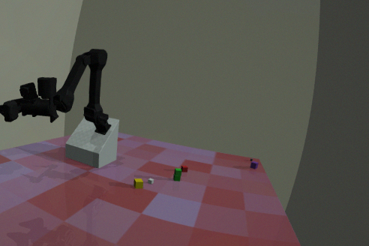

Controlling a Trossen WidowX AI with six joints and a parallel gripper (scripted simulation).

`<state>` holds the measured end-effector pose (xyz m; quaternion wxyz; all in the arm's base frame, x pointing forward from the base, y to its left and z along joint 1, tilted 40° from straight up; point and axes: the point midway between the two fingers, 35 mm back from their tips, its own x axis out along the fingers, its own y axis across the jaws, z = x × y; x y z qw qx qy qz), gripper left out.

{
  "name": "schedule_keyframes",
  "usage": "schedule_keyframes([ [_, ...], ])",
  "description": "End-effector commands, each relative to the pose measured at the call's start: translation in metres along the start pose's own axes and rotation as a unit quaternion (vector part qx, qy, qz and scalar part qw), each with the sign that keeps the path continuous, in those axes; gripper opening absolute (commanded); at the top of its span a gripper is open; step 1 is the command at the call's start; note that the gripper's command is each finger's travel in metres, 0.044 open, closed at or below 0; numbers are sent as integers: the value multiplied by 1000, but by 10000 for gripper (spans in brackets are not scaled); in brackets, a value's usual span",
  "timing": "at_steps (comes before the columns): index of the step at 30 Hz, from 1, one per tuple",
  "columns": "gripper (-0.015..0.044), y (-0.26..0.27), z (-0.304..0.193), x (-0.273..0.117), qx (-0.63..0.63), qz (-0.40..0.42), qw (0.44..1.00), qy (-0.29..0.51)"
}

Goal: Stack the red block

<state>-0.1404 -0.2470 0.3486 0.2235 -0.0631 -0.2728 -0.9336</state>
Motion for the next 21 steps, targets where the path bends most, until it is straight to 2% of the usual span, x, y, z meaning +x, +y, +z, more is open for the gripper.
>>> schedule_keyframes([
  [1,440,30,-16,-11,-19,47,998,34],
  [9,440,90,-55,-45,-71,144,982,102],
  [15,440,136,-87,-90,-114,230,955,152],
  [21,440,174,-122,-150,-176,312,912,201],
])
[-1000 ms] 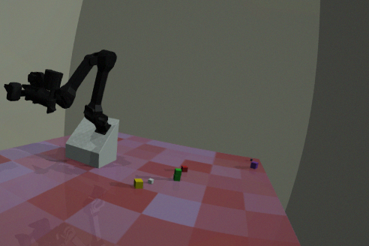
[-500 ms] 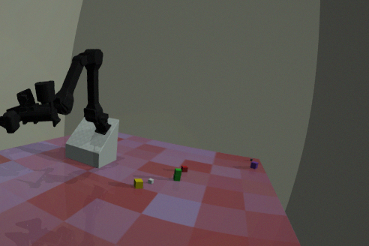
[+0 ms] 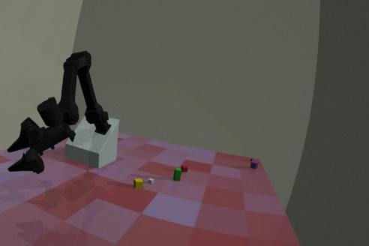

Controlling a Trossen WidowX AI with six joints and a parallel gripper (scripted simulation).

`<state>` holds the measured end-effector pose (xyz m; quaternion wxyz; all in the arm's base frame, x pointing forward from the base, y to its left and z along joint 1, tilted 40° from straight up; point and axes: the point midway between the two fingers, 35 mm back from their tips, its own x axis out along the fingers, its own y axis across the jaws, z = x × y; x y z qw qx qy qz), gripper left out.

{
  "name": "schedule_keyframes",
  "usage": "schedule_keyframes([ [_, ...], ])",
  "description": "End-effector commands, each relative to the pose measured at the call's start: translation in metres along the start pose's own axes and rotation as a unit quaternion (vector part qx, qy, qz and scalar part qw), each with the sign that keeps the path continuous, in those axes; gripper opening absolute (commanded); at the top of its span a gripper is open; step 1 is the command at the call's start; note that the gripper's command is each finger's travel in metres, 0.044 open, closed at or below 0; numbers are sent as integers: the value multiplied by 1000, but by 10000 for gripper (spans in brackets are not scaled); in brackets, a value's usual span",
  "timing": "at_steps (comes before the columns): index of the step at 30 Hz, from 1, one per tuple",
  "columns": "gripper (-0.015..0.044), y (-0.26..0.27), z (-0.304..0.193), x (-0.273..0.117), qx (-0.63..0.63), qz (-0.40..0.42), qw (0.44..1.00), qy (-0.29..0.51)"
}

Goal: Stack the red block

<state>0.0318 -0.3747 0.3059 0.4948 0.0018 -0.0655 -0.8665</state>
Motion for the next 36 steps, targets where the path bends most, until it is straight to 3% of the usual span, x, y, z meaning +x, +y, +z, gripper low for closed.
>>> schedule_keyframes([
  [1,440,50,-23,-17,-47,64,996,38],
  [10,440,143,-77,-80,-161,196,962,103],
  [20,440,215,-138,-186,-279,337,888,141],
  [36,440,233,-234,-353,-474,473,727,152],
])
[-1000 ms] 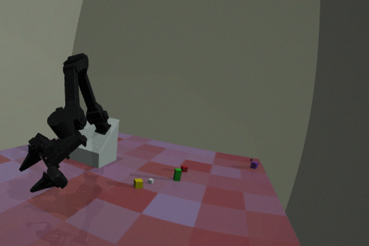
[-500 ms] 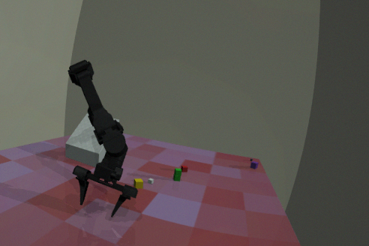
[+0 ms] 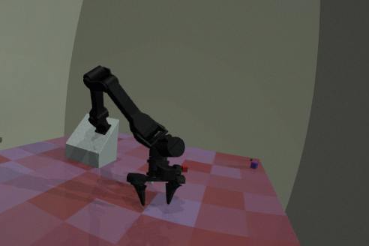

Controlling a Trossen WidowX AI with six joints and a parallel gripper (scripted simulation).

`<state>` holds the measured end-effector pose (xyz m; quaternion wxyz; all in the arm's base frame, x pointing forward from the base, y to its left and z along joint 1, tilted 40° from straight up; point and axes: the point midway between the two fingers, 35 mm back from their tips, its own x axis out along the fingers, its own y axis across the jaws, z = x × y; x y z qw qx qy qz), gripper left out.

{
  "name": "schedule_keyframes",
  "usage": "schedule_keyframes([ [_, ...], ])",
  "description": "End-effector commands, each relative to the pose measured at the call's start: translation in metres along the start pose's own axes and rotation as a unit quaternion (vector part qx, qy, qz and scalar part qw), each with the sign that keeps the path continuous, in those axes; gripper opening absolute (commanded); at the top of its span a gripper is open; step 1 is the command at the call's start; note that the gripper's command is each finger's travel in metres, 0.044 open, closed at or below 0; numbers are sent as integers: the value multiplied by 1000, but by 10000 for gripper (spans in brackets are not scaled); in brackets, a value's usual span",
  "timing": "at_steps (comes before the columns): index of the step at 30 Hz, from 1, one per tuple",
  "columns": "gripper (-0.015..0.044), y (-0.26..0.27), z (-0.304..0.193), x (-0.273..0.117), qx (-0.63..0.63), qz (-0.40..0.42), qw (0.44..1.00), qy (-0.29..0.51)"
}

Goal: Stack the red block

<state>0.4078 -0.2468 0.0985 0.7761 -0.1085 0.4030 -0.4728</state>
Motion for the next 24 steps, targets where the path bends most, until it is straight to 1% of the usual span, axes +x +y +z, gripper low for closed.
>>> schedule_keyframes([
  [1,440,54,-8,-16,-71,42,997,13],
  [7,440,129,-36,-44,-184,92,978,38],
  [13,440,193,-75,-80,-297,129,944,58],
  [18,440,235,-115,-112,-389,147,907,72],
  [24,440,270,-169,-149,-489,154,855,85],
])
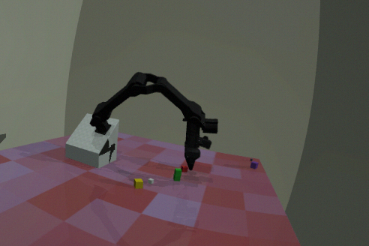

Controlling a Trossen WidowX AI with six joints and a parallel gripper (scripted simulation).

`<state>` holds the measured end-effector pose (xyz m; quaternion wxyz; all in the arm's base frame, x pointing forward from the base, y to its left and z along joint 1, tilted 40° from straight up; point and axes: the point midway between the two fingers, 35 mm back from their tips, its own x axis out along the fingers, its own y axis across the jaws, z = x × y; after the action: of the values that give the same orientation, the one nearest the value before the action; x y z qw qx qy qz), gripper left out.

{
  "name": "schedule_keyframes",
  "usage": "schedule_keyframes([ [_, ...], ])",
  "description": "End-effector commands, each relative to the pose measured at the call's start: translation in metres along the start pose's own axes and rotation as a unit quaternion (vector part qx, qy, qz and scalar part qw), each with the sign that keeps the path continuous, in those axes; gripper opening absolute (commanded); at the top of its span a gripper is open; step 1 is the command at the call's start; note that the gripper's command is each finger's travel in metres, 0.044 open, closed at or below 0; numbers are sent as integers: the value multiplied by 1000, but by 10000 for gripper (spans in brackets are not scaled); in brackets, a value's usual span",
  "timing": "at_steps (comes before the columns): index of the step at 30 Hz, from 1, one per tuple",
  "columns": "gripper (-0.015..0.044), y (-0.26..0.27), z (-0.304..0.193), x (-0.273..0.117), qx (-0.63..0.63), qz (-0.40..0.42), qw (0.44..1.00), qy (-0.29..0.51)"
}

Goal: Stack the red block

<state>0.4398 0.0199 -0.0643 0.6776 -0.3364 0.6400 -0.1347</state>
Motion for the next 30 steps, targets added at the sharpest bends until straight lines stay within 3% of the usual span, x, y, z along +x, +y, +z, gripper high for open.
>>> schedule_keyframes([
  [1,440,51,-6,-12,-77,7,997,19],
  [6,440,95,-16,-22,-153,5,987,41],
  [12,440,94,-16,-17,-156,5,987,42],
  [18,440,94,-19,17,-156,4,987,42],
  [30,440,95,-20,27,-156,4,987,42],
])
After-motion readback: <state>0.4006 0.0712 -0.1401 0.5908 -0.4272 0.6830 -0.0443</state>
